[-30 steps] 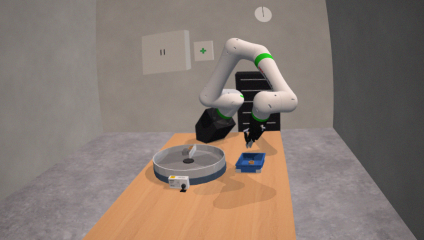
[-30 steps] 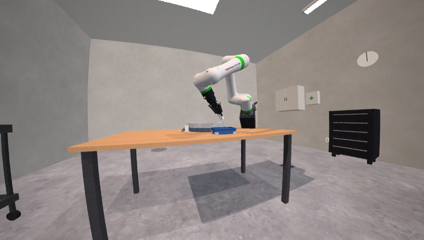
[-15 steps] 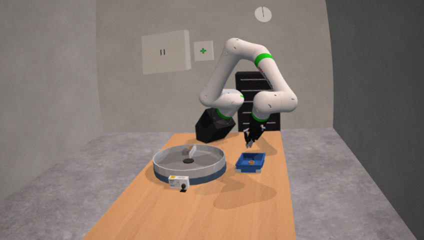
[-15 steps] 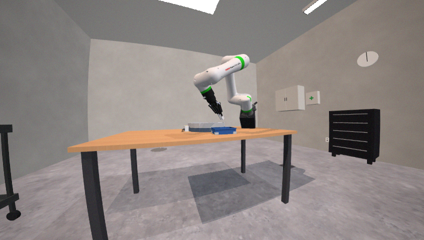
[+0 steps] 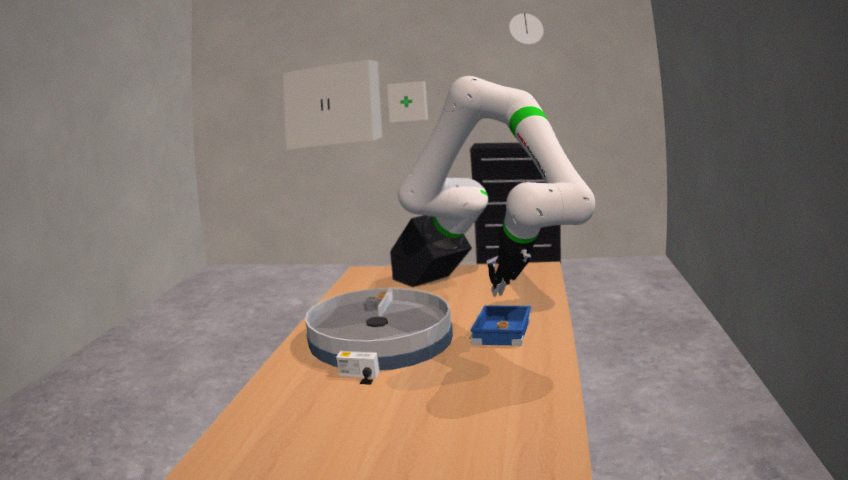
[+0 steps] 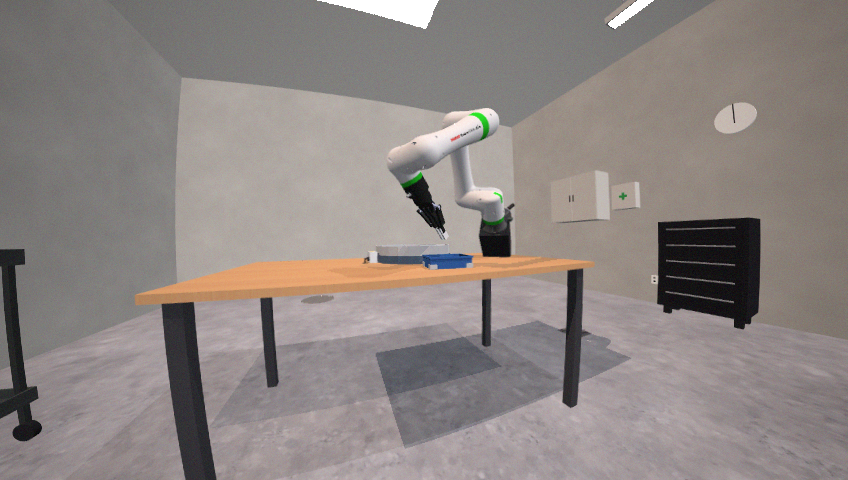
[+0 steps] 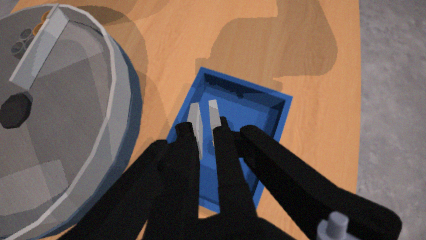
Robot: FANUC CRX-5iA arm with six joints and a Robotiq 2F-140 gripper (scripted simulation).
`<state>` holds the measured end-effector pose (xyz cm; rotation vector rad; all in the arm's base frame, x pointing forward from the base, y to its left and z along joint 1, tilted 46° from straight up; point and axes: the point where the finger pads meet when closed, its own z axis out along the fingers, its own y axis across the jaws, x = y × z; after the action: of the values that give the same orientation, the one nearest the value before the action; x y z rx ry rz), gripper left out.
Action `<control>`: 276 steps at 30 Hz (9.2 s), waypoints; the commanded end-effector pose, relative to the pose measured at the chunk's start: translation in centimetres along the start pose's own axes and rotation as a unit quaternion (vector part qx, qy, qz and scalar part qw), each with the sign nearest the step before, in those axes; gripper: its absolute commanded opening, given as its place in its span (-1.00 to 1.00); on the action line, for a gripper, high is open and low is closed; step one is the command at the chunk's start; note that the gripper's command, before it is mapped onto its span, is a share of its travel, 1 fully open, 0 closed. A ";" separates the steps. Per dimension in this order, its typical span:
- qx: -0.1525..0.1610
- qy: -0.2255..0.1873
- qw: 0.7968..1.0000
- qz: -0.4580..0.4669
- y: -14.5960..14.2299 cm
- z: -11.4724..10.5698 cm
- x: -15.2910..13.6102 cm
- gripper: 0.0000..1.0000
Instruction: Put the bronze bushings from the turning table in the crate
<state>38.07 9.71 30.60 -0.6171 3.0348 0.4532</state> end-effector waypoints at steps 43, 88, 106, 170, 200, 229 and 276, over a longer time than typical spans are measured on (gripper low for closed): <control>0.000 0.000 1.000 0.000 -6.3 3.0 3.6 -0.87; 0.000 0.000 1.000 0.000 -33.3 16.1 19.1 -0.87; 0.000 0.000 1.000 0.000 -33.5 16.0 19.0 -0.87; 0.000 0.000 1.000 0.000 -33.5 17.8 17.4 -0.87; 0.000 0.000 1.000 0.000 -33.5 18.7 16.7 -0.87; 0.000 0.000 1.000 0.000 -33.5 18.7 16.7 -0.87; 0.000 0.000 1.000 0.000 -33.5 19.6 16.0 -0.87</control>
<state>35.30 -20.27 1.44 -0.6173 3.0344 0.4536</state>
